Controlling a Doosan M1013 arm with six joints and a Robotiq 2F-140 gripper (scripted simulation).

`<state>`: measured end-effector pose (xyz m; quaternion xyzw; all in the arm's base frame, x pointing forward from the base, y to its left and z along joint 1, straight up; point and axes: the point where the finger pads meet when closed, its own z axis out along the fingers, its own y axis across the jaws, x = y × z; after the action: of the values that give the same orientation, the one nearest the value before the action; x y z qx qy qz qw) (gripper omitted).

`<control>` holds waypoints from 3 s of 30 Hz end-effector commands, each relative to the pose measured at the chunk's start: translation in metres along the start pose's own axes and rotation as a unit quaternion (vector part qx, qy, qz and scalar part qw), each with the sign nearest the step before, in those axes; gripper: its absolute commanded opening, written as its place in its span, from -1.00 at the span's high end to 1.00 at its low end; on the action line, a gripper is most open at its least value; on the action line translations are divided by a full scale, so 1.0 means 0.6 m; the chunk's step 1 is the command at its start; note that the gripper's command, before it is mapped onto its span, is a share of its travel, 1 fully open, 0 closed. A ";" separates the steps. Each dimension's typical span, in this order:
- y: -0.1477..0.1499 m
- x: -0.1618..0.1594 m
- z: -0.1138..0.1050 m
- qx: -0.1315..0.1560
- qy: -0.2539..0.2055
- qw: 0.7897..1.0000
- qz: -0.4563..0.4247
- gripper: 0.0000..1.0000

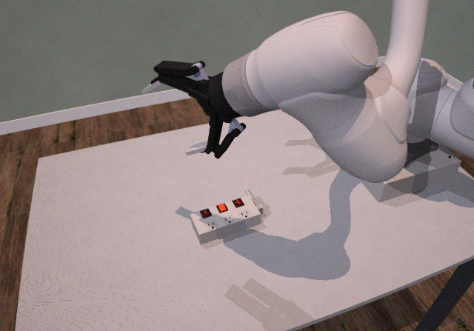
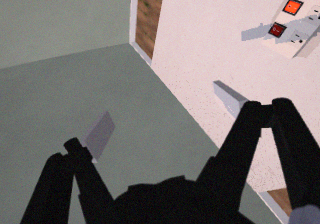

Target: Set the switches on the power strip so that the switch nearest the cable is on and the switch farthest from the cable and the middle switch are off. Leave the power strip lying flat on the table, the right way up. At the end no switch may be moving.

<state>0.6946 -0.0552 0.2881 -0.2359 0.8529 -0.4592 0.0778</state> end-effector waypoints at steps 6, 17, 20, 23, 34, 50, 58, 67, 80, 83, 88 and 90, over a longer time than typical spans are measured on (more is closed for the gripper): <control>0.000 0.000 0.000 0.000 0.000 1.000 0.000 -1.00; 0.000 0.000 0.000 0.000 0.000 1.000 0.000 -1.00; 0.008 0.006 0.008 -0.010 0.005 1.000 0.008 -1.00; 0.050 0.040 0.047 -0.061 0.035 0.996 0.056 -1.00; 0.202 0.133 0.137 -0.219 0.141 0.935 0.239 -1.00; 0.336 0.153 0.177 -0.395 0.300 0.688 0.530 -1.00; 0.344 0.129 0.196 -0.434 0.353 0.535 0.633 -1.00; 0.344 0.128 0.196 -0.435 0.355 0.531 0.635 -1.00; 0.344 0.128 0.196 -0.435 0.355 0.531 0.635 -1.00; 0.344 0.128 0.196 -0.435 0.355 0.531 0.635 -1.00; 0.344 0.128 0.196 -0.435 0.355 0.531 0.635 -1.00; 0.344 0.128 0.196 -0.435 0.355 0.531 0.635 -1.00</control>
<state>0.6002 -0.0832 0.0586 0.5459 0.8296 0.0926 -0.0718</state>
